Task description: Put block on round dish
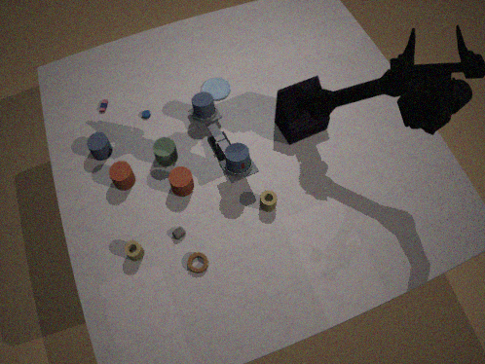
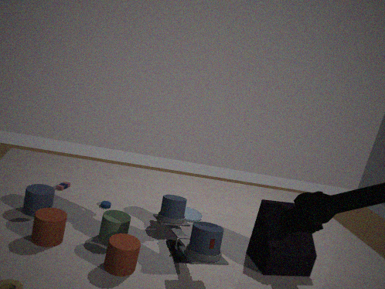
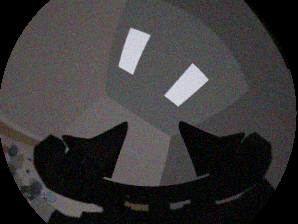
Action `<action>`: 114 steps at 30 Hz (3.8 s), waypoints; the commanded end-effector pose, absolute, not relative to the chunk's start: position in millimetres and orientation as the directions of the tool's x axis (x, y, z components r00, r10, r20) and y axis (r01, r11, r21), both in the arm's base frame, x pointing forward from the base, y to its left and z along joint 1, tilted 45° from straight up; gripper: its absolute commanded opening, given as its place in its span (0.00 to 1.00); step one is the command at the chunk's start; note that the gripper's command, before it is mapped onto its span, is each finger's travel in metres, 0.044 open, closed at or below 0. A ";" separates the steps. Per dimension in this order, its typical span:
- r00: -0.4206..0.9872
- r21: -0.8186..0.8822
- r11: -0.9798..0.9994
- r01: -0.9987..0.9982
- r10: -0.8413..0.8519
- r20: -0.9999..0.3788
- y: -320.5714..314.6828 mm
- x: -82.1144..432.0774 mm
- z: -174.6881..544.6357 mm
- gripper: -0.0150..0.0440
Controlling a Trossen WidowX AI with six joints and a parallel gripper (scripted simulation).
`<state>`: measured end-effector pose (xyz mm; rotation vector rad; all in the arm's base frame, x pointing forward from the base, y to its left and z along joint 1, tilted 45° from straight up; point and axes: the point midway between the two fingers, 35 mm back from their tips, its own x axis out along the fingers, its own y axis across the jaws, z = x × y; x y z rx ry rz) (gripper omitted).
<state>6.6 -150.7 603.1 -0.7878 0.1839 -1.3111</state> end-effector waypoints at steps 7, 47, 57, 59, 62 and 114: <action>0.267 -0.653 -0.048 0.756 -0.888 0.375 -138.2 26.1 612.4 1.00; 0.499 -0.831 -0.417 0.369 -0.666 0.555 -99.9 204.4 587.5 1.00; 0.629 -0.870 -0.431 0.240 -0.614 0.477 -104.9 256.3 551.2 1.00; 0.653 -0.878 -0.430 0.213 -0.605 0.455 -106.7 265.9 542.4 1.00; 0.687 -0.889 -0.425 0.174 -0.594 0.418 -109.8 278.8 529.1 1.00; 0.757 -0.810 0.196 -0.553 -0.288 -0.587 -170.3 335.4 214.4 1.00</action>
